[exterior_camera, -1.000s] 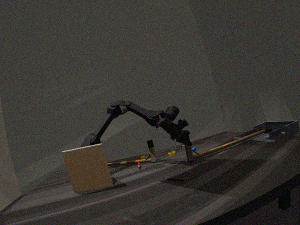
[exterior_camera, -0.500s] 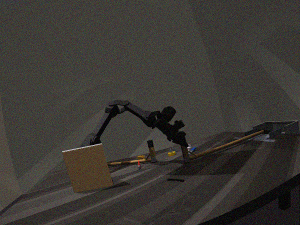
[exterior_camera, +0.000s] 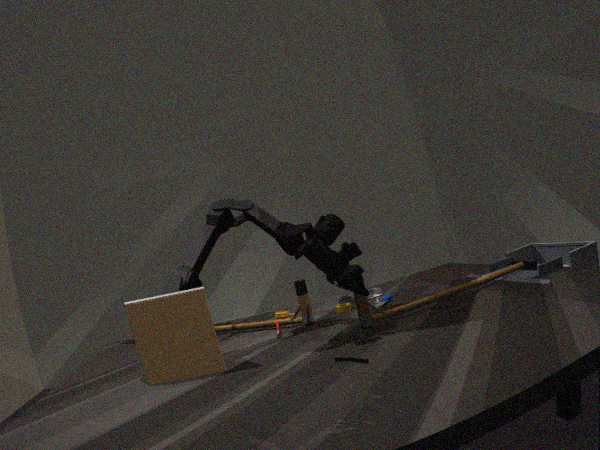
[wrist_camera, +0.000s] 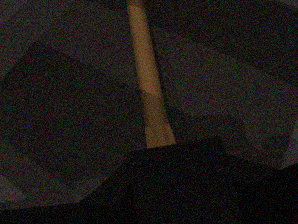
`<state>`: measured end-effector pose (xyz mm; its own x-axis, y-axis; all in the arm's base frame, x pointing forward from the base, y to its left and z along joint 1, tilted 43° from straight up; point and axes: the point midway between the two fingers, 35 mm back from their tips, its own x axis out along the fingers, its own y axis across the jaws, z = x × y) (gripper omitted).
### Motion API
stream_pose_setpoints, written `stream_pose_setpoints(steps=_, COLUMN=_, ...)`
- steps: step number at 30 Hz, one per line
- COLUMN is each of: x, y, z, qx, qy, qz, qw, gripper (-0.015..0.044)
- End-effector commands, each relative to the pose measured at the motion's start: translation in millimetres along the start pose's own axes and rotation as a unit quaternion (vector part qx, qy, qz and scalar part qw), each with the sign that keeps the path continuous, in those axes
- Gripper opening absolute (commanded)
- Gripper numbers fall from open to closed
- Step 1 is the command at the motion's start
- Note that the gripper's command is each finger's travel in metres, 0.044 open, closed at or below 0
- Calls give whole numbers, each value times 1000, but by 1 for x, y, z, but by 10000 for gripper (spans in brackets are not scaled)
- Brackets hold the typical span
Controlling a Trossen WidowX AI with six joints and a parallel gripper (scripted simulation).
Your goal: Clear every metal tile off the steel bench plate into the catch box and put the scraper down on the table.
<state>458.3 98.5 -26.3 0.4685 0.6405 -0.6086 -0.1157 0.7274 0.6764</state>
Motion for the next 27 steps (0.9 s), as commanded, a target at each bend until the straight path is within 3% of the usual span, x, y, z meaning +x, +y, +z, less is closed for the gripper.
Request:
stream_pose_setpoints(steps=1, x=-8, y=1, z=3, qx=-4, qy=-9, qz=2, qw=1000, gripper=0)
stream_pose_setpoints(steps=27, x=-32, y=1, z=-28, qx=-3, qy=-10, qz=1, qw=1000, gripper=0)
